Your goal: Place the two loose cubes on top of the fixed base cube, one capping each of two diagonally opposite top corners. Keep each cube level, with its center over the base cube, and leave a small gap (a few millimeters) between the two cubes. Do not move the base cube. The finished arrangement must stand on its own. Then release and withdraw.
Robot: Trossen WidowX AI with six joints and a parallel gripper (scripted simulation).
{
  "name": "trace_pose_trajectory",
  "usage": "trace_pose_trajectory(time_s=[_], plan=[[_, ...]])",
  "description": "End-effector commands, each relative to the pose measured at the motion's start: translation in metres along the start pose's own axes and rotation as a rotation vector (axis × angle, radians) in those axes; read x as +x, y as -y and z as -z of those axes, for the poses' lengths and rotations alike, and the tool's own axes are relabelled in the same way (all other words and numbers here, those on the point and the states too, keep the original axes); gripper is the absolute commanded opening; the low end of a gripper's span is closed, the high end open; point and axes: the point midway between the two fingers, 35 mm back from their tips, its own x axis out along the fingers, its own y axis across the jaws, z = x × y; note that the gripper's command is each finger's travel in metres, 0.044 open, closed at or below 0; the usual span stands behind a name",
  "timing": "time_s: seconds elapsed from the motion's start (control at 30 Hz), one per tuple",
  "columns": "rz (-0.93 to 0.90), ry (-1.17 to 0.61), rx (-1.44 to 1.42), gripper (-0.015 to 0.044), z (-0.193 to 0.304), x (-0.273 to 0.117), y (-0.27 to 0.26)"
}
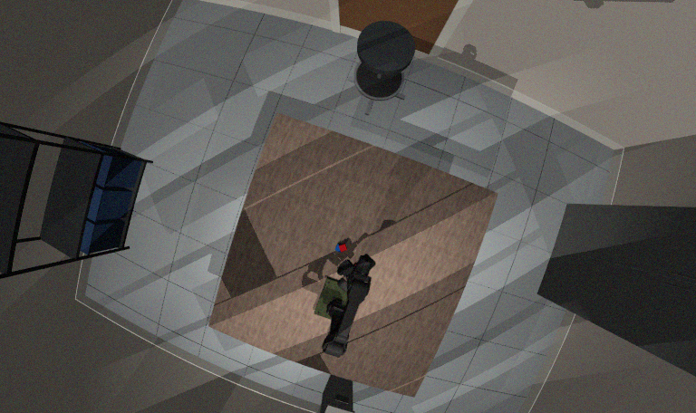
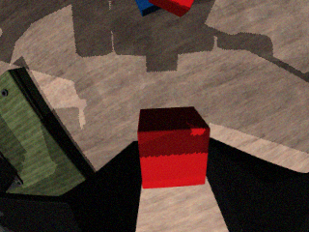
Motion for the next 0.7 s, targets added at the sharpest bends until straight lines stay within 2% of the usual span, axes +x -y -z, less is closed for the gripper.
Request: trace_pose_trajectory(time_s=[0.0,0.67], plan=[[0.0,-0.004,0.099,0.0105,-0.006,0.0,0.0],[-0.001,0.0,0.671,0.0105,-0.039,0.002,0.0]])
